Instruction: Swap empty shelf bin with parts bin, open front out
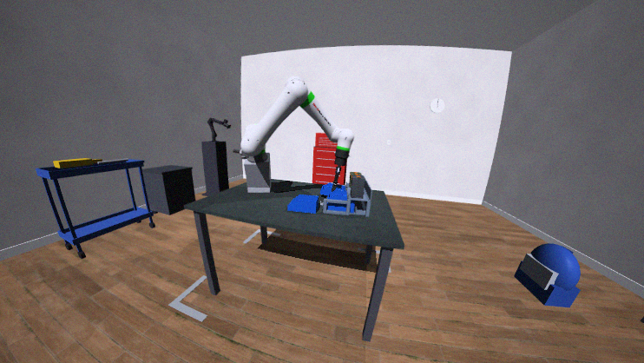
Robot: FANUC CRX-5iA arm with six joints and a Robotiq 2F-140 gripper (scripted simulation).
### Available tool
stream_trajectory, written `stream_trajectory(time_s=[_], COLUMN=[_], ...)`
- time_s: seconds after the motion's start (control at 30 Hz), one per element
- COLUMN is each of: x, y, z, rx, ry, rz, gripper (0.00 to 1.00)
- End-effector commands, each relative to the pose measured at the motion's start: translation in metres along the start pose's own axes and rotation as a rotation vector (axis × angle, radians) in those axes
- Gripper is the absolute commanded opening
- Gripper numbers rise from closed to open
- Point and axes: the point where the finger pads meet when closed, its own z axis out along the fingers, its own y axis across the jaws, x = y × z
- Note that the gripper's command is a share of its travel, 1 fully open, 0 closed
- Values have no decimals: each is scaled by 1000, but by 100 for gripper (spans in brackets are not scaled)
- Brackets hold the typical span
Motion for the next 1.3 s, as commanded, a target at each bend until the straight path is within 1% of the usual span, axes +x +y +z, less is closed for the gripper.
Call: stream_trajectory(time_s=[0.0, 1.07, 1.27], x=[-2, -5, -4], y=[0, 0, 0], z=[-1, -1, 0], rx=[0, 0, 0], ry=[-4, -10, -27], rz=[0, 0, 0], gripper=[10, 10, 10])
